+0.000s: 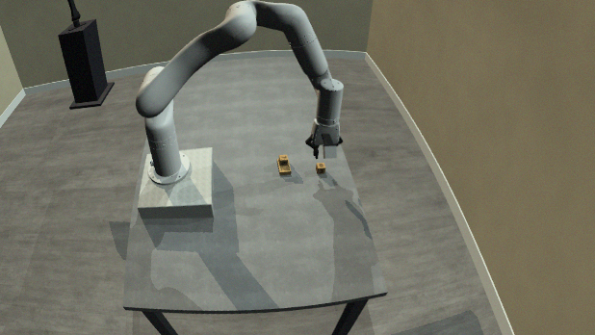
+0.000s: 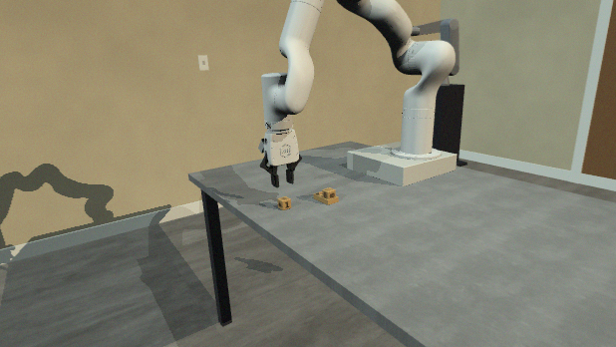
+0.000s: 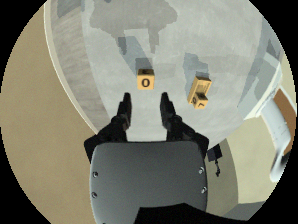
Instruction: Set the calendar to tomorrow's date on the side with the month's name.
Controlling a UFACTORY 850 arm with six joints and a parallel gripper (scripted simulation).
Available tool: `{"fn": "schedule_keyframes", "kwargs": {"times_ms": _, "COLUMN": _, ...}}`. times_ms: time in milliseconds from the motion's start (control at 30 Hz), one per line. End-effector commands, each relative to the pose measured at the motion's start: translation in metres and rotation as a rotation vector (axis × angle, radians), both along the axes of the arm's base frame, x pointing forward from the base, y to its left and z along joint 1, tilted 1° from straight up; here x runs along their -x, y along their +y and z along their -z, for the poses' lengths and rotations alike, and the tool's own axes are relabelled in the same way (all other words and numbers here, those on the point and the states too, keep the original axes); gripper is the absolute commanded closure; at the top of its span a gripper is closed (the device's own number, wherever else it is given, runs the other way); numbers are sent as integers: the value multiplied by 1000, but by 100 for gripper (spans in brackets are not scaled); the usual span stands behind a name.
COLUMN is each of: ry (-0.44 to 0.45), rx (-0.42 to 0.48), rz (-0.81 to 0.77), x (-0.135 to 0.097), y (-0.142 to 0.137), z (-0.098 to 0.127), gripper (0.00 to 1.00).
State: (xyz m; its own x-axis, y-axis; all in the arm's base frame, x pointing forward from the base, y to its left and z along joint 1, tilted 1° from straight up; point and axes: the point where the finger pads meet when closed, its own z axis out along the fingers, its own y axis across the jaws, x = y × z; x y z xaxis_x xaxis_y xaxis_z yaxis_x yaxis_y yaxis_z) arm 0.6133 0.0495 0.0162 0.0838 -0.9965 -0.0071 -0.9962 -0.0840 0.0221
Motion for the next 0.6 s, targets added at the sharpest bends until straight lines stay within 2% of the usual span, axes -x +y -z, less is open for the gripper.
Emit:
{"fn": "schedule_keyframes", "kwargs": {"times_ms": 0, "ry": -1, "rx": 0, "rz": 0, "x": -1, "y": 0, "z": -5, "gripper": 51}}
{"fn": "schedule_keyframes", "kwargs": {"times_ms": 300, "ry": 1, "rx": 7, "rz": 0, "x": 0, "y": 0, "z": -8, "gripper": 51}}
{"fn": "schedule_keyframes", "kwargs": {"times_ms": 567, "ry": 11, "rx": 73, "rz": -3, "x": 3, "y": 2, "z": -6, "gripper": 51}}
